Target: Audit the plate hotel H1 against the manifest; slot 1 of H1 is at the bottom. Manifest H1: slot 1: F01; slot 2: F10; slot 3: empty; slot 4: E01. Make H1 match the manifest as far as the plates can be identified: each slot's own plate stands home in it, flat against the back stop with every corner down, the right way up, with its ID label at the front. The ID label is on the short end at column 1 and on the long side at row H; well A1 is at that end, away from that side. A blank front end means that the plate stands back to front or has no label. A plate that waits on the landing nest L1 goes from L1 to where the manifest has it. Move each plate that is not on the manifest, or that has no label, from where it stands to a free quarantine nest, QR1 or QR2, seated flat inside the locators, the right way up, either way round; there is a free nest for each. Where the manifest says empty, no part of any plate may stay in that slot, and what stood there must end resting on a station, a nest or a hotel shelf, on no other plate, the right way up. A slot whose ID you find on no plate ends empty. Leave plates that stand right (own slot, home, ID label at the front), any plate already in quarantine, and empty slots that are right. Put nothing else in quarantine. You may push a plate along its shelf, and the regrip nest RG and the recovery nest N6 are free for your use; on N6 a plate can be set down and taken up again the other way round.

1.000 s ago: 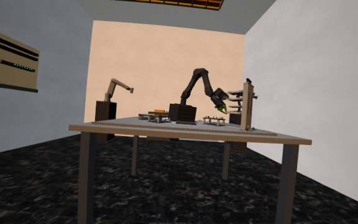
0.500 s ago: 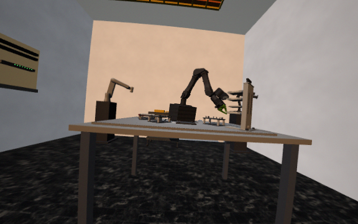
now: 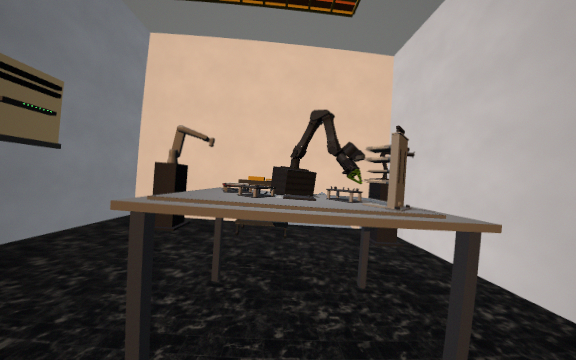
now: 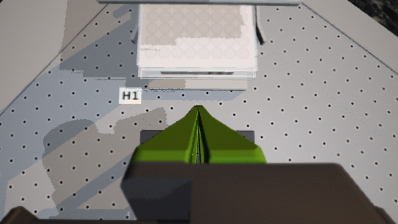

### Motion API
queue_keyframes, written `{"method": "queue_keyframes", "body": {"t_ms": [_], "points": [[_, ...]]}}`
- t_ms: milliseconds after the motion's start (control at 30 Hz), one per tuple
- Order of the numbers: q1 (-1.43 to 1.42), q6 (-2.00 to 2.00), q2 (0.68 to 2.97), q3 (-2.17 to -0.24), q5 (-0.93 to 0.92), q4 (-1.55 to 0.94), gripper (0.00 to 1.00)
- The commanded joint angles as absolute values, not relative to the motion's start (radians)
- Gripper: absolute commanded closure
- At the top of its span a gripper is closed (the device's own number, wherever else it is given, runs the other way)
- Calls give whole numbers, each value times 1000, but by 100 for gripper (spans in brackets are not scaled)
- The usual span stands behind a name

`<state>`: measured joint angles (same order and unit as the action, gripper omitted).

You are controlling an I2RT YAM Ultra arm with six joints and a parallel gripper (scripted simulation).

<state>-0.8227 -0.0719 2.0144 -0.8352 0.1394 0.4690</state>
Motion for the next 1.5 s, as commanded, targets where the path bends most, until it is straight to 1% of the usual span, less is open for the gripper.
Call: {"method": "queue_keyframes", "body": {"t_ms": [0, 1467], "points": [[-825, -75, 1984, -823, 143, 511, 100], [-861, -98, 1853, -553, 171, 645, 100]]}}
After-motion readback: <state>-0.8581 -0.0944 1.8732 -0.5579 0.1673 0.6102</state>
